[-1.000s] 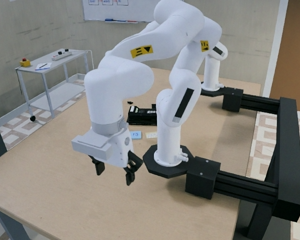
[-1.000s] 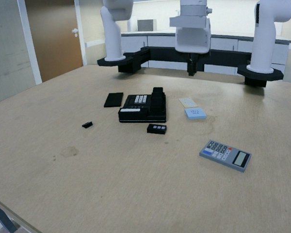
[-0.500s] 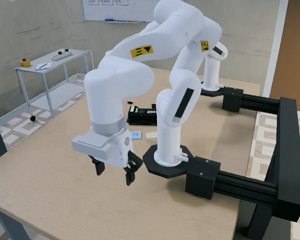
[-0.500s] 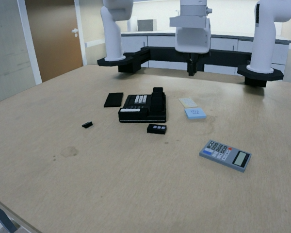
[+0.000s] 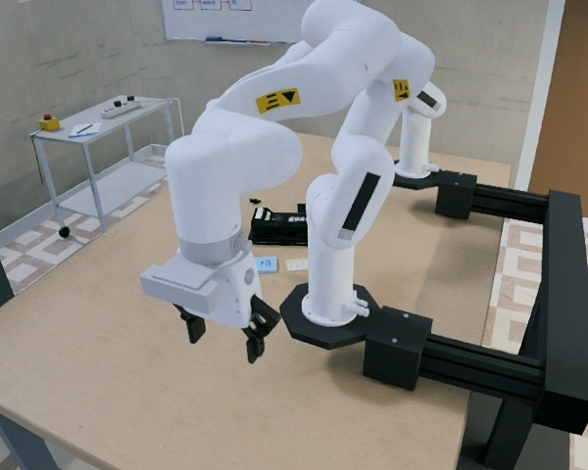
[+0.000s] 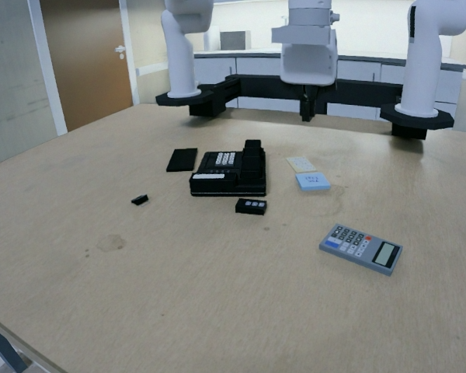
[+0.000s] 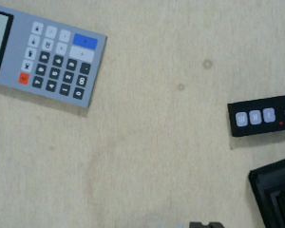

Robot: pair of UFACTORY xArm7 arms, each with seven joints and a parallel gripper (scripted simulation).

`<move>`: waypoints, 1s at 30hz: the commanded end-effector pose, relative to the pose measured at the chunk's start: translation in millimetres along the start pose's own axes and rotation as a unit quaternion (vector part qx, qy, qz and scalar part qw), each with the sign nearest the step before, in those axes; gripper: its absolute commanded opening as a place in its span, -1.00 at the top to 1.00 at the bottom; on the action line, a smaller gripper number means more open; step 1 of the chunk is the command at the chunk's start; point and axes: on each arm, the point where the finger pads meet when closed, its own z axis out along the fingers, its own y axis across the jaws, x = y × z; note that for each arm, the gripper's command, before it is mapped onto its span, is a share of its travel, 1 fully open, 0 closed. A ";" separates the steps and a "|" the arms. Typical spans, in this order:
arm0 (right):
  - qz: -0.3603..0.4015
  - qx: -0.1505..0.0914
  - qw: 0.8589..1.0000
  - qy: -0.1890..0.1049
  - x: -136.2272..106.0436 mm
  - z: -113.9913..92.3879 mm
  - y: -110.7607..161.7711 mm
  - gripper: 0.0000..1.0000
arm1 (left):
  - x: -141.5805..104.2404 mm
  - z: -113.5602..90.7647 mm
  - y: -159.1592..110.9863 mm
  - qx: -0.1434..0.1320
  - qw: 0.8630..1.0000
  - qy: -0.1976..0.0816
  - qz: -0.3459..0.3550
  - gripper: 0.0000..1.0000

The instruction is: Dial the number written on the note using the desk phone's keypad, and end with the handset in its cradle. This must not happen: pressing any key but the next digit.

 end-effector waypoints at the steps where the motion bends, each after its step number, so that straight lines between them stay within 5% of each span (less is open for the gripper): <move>1: 0.000 0.001 1.000 0.001 0.5 -1.8 -0.8 1.00 | 0.5 -0.8 0.2 0.000 1.000 0.001 0.000 -1.00; 30: -0.007 0.011 1.000 0.008 1.0 -1.6 -1.0 1.00 | 0.5 -0.8 0.2 0.000 1.000 0.001 0.000 -1.00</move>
